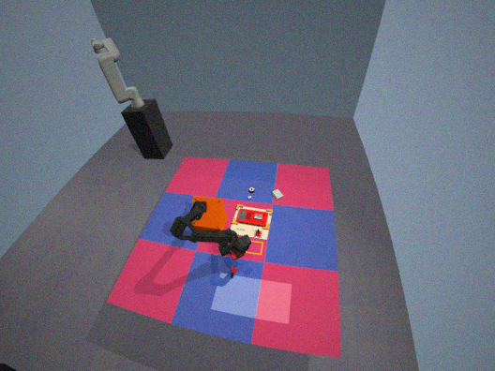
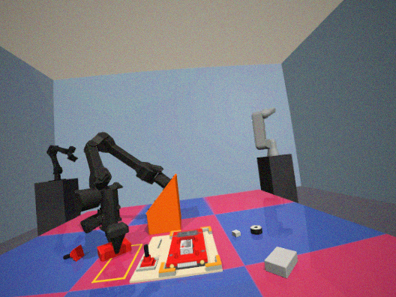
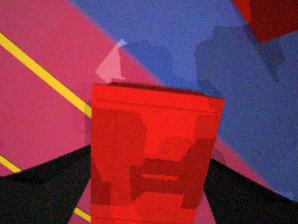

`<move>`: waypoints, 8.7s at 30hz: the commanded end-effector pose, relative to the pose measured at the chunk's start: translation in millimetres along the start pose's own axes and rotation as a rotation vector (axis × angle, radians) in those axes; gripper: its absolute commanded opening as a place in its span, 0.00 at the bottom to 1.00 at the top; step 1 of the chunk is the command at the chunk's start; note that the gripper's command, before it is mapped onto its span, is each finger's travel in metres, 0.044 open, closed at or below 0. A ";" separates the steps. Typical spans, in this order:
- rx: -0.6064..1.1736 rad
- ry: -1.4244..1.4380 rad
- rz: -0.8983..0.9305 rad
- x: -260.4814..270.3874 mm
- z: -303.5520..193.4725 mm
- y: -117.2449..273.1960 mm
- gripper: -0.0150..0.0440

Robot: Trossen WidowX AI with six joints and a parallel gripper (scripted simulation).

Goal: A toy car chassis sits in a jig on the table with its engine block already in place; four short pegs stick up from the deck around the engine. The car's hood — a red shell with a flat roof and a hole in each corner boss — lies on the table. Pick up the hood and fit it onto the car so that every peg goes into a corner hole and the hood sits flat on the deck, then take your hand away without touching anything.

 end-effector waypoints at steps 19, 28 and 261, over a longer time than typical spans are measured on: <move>0.000 -0.001 0.001 0.0 0.3 22.1 0.25; 0.001 -0.001 0.002 0.1 0.5 45.9 0.25; -0.011 0.918 0.020 253.8 -86.4 46.2 0.25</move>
Point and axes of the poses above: the point midway between the two fingers, 35 mm back from their tips, its own y axis back along the fingers, its own x axis across the jaws, z = x × y, the point moved 7 cm from there along y, back along the fingers, and after that the axes turned 15 degrees about y, right-handed, at the moved point
